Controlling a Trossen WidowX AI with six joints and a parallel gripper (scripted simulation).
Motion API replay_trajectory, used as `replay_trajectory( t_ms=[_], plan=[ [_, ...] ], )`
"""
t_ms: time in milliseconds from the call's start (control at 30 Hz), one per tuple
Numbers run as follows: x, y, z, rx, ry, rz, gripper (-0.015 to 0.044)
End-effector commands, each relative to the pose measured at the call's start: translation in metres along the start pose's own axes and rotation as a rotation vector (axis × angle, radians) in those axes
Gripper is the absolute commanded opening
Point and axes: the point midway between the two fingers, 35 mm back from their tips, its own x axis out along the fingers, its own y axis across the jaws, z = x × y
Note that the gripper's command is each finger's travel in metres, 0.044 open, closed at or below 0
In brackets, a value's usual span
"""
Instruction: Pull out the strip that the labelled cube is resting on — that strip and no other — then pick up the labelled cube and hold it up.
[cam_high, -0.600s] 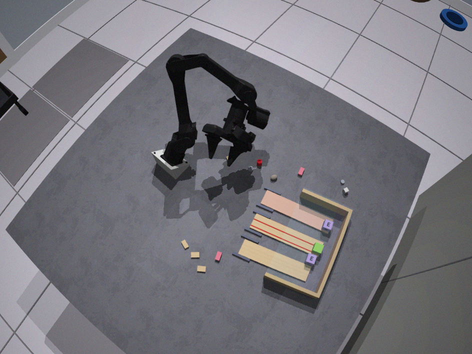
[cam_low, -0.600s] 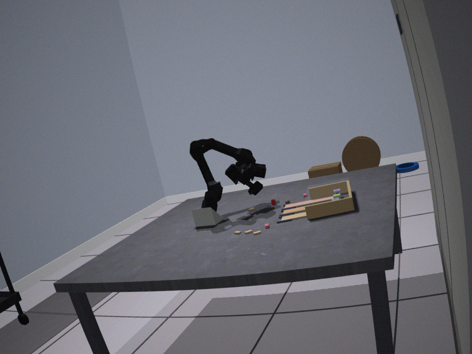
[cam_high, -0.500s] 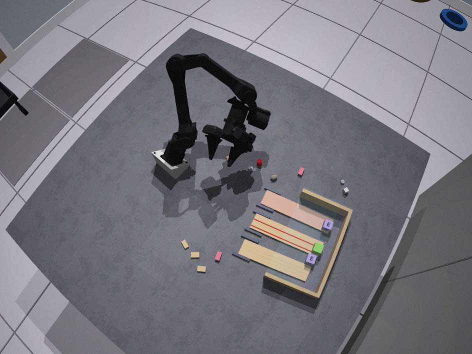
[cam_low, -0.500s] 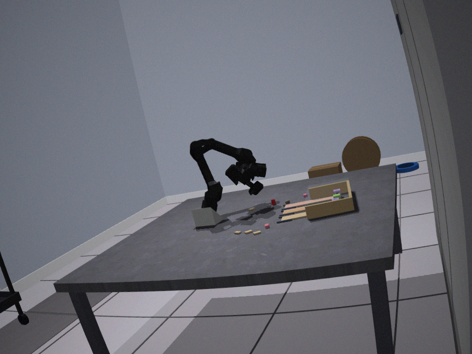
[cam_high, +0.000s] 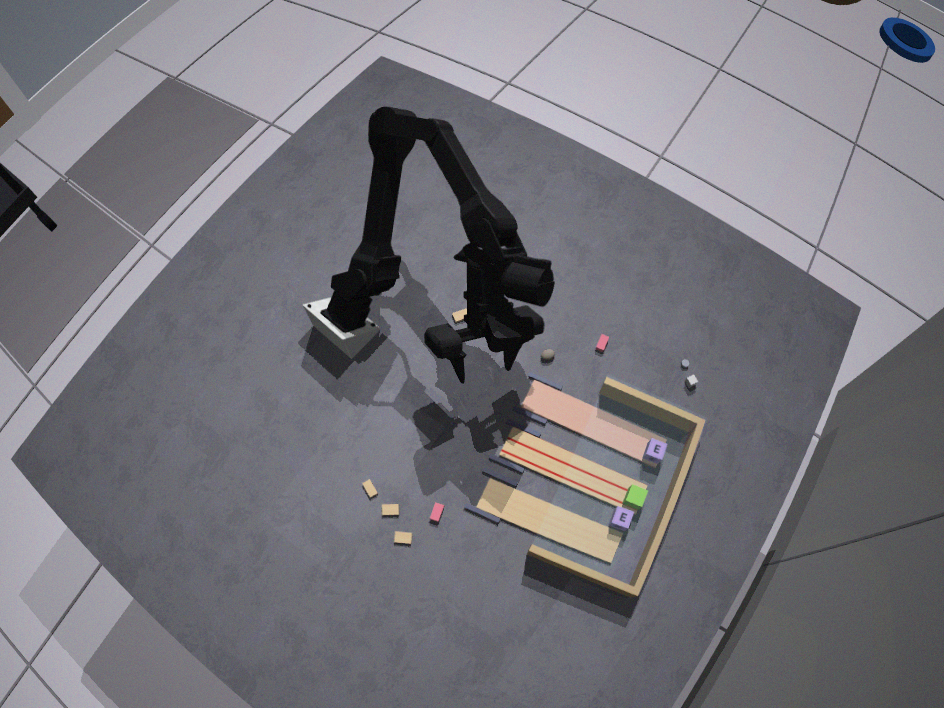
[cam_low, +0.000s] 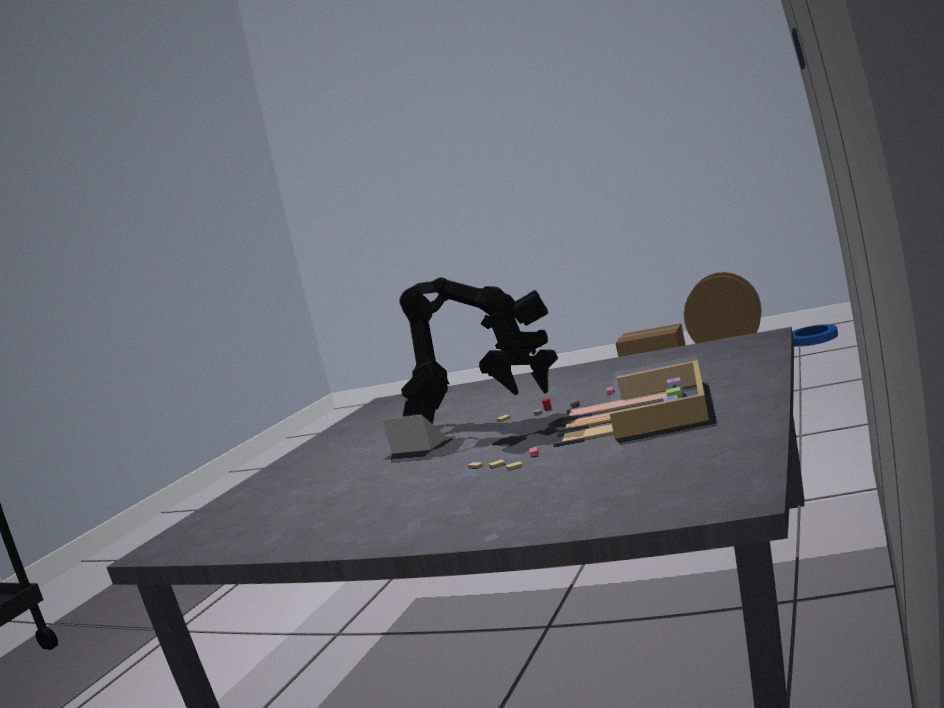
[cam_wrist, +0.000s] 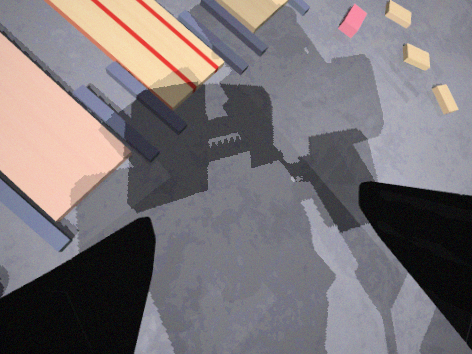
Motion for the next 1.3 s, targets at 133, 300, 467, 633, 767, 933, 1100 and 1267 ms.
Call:
replay_trajectory(
  t_ms=[133, 300, 467, 633, 767, 933, 1100, 1267],
  plan=[
    [-0.012, -0.013, 0.080, -0.084, -0.200, 0.399, 0.0400],
    [-0.045, -0.044, 0.121, -0.229, -0.429, 0.579, 0.0400],
    [-0.051, -0.050, 0.125, -0.254, -0.463, 0.597, 0.0400],
    [-0.051, -0.050, 0.125, -0.254, -0.463, 0.597, 0.0400],
    [-0.047, -0.045, 0.127, -0.260, -0.434, 0.592, 0.0347],
    [-0.021, -0.012, 0.130, -0.329, -0.202, 0.554, 0.0216],
    [0.000, 0.025, 0.116, -0.438, 0.060, 0.508, 0.0085],
    [0.012, 0.060, 0.087, -0.580, 0.342, 0.463, 0.0000]
  ],
)
